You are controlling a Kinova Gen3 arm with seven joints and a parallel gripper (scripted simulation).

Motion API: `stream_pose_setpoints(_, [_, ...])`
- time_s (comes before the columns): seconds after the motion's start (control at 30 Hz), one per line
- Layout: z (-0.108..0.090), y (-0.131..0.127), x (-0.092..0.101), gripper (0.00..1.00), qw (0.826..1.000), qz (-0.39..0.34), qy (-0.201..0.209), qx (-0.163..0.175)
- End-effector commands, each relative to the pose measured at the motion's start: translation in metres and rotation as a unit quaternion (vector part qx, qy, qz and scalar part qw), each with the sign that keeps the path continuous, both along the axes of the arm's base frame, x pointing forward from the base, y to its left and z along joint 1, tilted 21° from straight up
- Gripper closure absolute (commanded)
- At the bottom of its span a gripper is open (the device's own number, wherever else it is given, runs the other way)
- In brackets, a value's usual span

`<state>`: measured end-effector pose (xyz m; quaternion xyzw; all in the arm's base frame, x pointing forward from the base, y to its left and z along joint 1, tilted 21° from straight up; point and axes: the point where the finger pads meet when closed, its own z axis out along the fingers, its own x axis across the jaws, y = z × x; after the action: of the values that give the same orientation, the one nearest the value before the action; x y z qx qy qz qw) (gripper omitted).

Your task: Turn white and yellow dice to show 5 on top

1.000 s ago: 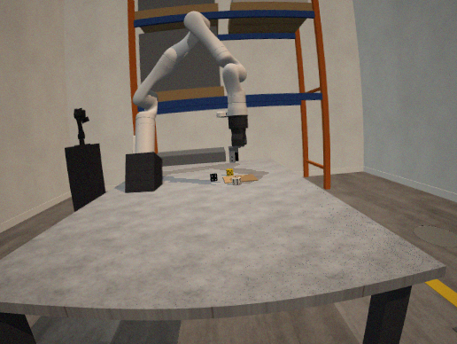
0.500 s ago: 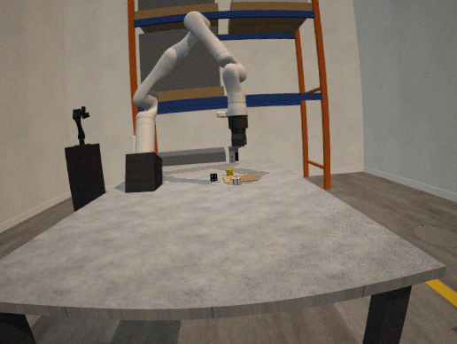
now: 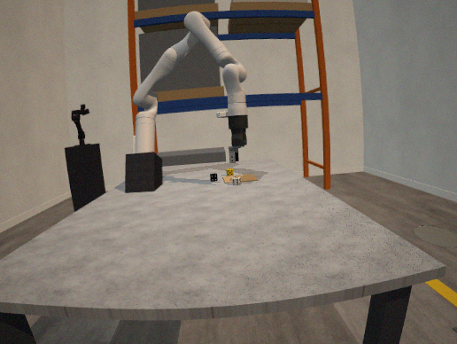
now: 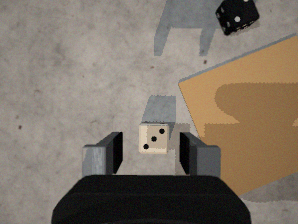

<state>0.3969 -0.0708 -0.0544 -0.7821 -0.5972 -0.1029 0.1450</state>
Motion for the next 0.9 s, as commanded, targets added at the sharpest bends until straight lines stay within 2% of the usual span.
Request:
stream_pose_setpoints(0.0, [-0.002, 0.003, 0.002, 0.13, 1.0, -0.006, 0.0, 0.001])
stream_pose_setpoints(0.37, [-0.008, 0.006, 0.002, 0.13, 1.0, -0.006, 0.0, 0.001])
stream_pose_setpoints(0.87, [-0.03, 0.014, 0.002, 0.13, 1.0, -0.006, 0.0, 0.001])
